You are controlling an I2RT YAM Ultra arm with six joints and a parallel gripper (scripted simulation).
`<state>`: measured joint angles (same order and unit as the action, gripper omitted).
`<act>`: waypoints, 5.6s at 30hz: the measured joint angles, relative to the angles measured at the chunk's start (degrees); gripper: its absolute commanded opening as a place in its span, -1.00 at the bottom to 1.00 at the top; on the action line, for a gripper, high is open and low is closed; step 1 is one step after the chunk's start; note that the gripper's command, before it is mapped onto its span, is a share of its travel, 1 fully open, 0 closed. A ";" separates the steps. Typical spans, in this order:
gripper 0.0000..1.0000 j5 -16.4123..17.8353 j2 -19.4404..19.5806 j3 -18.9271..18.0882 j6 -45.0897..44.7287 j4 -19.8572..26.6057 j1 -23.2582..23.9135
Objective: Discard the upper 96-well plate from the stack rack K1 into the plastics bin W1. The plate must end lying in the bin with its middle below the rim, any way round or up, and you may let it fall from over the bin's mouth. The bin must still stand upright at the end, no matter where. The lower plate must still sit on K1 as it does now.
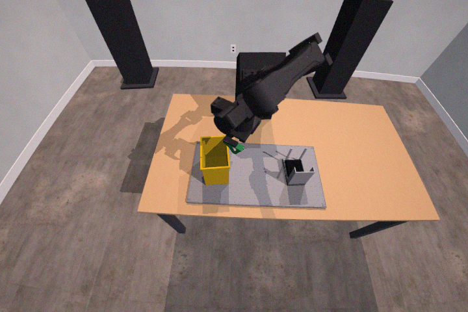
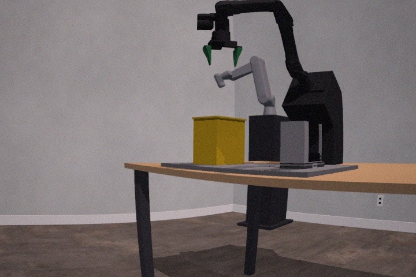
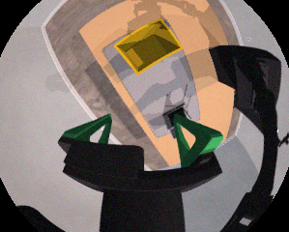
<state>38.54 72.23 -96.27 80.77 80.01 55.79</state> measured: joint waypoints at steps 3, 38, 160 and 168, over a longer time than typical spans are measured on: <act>1.00 0.00 0.00 0.00 0.00 0.00 0.00; 1.00 -15.43 -0.15 8.17 -11.78 -9.99 -25.00; 1.00 -69.31 0.39 34.07 -49.81 -43.19 -97.66; 1.00 -69.18 0.74 34.07 -50.16 -44.26 -96.91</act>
<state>-30.63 72.97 -62.19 30.61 35.75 -41.12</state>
